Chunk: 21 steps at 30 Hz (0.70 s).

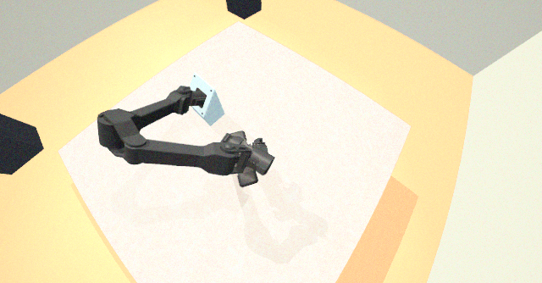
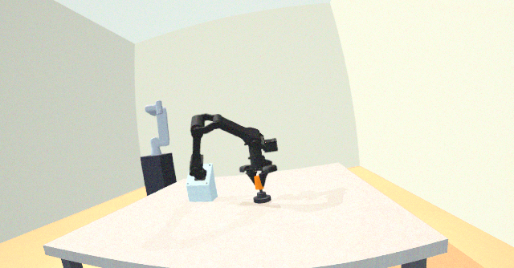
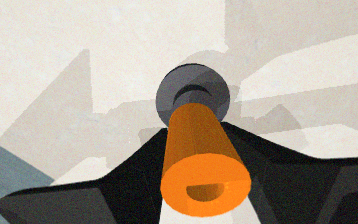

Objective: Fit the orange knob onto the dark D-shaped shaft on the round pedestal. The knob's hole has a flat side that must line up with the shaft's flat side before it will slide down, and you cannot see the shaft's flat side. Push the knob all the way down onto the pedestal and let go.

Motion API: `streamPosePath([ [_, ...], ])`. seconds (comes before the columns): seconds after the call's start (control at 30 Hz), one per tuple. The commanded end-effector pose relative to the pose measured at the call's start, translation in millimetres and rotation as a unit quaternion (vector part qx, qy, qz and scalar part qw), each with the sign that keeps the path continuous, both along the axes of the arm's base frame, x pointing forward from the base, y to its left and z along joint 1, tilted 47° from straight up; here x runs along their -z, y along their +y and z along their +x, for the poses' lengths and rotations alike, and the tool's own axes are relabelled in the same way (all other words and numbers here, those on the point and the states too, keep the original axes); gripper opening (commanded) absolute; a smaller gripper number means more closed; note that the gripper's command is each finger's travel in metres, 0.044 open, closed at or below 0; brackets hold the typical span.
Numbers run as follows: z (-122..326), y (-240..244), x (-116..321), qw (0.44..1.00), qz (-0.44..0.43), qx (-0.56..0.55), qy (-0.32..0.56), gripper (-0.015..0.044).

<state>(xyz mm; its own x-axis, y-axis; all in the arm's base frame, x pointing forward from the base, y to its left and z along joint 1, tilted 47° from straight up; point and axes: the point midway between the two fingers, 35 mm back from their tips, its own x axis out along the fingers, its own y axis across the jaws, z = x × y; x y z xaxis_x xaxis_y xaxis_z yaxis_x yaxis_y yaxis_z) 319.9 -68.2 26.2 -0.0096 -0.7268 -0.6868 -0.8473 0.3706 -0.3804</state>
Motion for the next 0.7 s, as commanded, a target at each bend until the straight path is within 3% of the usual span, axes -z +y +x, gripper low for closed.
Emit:
streamPosePath([
  [0.0,2.3,-0.1,-1.5,1.000,0.002,-0.003,-0.002,0.0000],
  [0.67,6.8,0.9,1.4,1.000,0.002,-0.003,-0.002,0.0000],
])
